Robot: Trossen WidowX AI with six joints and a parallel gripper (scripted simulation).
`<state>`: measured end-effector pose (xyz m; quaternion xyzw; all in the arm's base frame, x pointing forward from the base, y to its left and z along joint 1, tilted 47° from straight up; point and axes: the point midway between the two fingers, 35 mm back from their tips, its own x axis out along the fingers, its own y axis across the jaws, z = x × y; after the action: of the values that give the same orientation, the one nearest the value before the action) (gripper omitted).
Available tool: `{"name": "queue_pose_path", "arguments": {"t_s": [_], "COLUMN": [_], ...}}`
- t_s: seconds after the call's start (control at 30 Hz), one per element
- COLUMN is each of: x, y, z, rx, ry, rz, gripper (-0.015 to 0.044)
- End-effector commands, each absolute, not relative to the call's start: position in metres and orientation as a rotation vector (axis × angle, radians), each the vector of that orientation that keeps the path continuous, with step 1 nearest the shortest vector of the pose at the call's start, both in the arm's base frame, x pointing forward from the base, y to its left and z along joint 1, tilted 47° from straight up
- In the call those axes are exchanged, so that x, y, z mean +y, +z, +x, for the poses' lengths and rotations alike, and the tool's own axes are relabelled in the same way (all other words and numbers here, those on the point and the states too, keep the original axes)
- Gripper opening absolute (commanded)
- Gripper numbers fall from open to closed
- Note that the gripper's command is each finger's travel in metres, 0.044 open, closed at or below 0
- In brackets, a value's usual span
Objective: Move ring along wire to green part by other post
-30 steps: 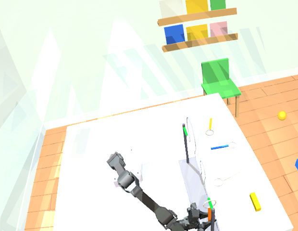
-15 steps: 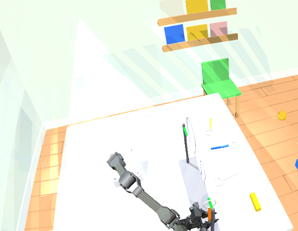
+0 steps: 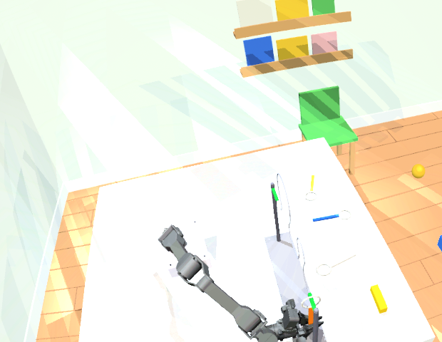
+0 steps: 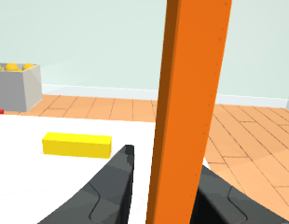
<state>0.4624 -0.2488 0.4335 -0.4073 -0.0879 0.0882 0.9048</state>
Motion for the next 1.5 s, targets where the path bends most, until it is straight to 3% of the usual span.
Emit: {"name": "queue_pose_path", "arguments": {"t_s": [0.0, 0.17, 1.47], "x": [-0.249, -0.249, -0.235], "y": [0.434, 0.434, 0.444], "z": [0.462, 0.462, 0.458], "rx": [-0.182, -0.182, -0.182], "ry": [0.182, 0.182, 0.182], "rz": [-0.841, -0.841, -0.842], "gripper": [-0.0024, -0.0150, -0.0150]}}
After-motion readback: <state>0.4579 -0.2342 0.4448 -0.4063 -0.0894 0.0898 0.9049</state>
